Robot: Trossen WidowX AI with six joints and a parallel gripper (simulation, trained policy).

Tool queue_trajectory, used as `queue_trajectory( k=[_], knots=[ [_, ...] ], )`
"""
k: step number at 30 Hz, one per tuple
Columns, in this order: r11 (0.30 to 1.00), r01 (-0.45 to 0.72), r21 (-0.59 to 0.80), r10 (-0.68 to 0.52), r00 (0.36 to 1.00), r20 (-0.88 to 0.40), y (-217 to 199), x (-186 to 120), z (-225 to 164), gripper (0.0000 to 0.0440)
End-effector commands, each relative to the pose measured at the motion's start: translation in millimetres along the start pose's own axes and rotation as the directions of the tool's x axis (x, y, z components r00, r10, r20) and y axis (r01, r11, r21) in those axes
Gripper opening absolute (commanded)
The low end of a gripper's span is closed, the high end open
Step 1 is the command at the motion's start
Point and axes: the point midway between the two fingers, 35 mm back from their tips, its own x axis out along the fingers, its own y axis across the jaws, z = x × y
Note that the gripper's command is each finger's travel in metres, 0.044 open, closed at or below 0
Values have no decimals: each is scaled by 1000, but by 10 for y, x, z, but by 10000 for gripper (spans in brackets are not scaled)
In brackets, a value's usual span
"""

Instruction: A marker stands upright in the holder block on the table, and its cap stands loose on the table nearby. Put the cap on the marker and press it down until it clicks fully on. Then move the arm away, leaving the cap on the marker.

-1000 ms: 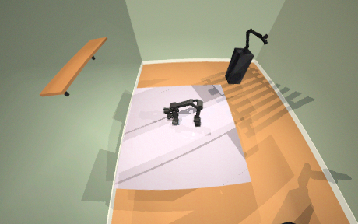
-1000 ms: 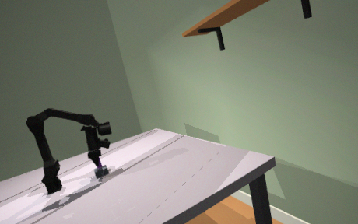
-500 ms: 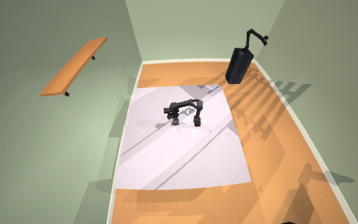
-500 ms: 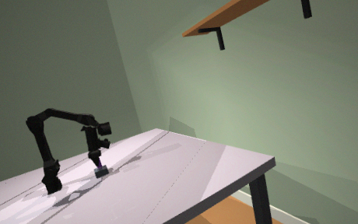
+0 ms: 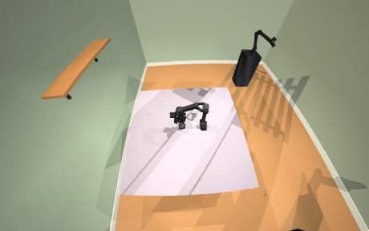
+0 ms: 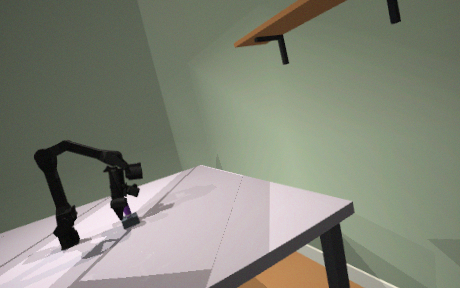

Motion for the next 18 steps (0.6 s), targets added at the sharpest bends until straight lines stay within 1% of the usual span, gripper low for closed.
queue_trajectory(
  k=[1, 5, 6, 13, 18],
  knots=[
    [1000, 2, -13, -2, 1000, 8, 6, -28, -54, 330],
    [1000, 7, -21, -7, 1000, 31, 8, -49, -65, 427],
    [1000, 9, -21, -8, 999, 41, 7, -62, -59, 440],
    [1000, 20, -16, -18, 993, 115, -2, -217, -9, 440],
    [1000, 28, -14, -25, 986, 162, -11, -422, 11, 440]
  ],
)
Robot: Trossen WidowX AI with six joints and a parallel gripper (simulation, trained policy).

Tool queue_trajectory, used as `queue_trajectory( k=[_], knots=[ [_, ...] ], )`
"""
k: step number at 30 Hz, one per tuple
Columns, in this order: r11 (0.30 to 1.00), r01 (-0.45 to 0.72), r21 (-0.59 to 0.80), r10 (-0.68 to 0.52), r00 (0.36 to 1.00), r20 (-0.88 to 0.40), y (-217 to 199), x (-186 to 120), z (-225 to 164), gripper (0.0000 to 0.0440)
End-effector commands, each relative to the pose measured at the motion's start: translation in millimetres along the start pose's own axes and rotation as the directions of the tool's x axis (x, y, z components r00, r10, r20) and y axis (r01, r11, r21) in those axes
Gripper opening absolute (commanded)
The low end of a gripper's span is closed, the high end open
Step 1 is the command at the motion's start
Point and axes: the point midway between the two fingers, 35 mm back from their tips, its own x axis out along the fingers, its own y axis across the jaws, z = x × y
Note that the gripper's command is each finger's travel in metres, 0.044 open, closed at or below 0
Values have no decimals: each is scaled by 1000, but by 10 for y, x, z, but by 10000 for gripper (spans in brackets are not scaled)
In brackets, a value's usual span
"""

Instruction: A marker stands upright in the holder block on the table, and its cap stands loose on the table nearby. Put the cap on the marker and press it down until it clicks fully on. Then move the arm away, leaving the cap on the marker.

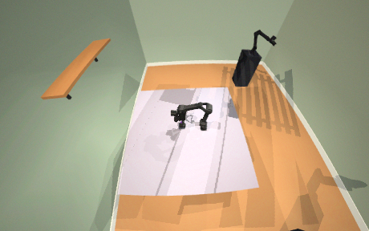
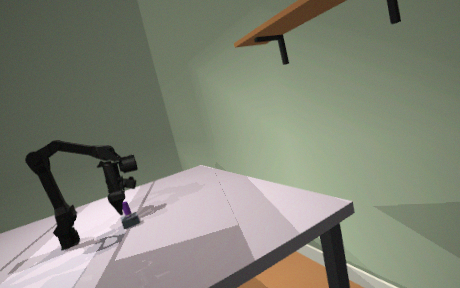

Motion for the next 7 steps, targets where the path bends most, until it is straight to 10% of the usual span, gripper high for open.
queue_trajectory(
  k=[1, 7],
  knots=[
    [1000, 13, -4, -13, 999, 51, -20, -188, 40, 440],
    [1000, 24, -13, -23, 996, 92, -38, -346, 45, 440]
  ],
)
